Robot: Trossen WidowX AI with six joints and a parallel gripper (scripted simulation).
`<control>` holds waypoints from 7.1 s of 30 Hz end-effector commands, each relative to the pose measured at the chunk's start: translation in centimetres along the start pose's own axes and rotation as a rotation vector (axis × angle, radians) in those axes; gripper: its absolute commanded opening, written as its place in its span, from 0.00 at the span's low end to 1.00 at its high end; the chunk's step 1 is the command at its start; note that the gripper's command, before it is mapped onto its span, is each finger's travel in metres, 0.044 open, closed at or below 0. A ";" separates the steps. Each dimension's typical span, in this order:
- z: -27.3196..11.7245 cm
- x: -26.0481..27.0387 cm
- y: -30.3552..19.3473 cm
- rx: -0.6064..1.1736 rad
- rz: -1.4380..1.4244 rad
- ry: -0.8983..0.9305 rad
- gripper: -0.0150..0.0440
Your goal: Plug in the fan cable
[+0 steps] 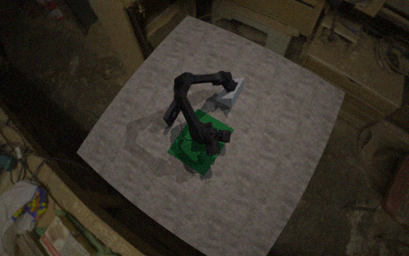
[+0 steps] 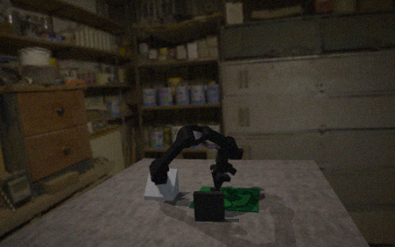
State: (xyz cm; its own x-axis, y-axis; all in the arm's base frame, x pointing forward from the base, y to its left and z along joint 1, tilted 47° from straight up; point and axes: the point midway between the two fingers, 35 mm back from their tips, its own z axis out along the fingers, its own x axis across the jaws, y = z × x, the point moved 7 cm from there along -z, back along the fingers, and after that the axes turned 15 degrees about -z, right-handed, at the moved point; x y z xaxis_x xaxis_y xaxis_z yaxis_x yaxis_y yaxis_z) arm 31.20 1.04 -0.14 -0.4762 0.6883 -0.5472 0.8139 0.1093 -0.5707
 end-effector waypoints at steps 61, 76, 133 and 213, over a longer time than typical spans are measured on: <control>1.9 0.0 0.2 0.006 -0.008 -0.004 0.61; 1.9 0.0 0.2 0.006 -0.008 -0.004 0.61; 1.9 0.0 0.2 0.006 -0.008 -0.004 0.61; -5.6 1.1 -3.1 -0.207 -0.020 -0.059 0.60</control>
State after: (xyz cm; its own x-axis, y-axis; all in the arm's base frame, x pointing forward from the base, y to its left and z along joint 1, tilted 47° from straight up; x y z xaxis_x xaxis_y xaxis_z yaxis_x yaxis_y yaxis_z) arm 30.00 5.46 4.48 -0.5077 0.6416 -0.5749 0.8513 0.2712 -0.4492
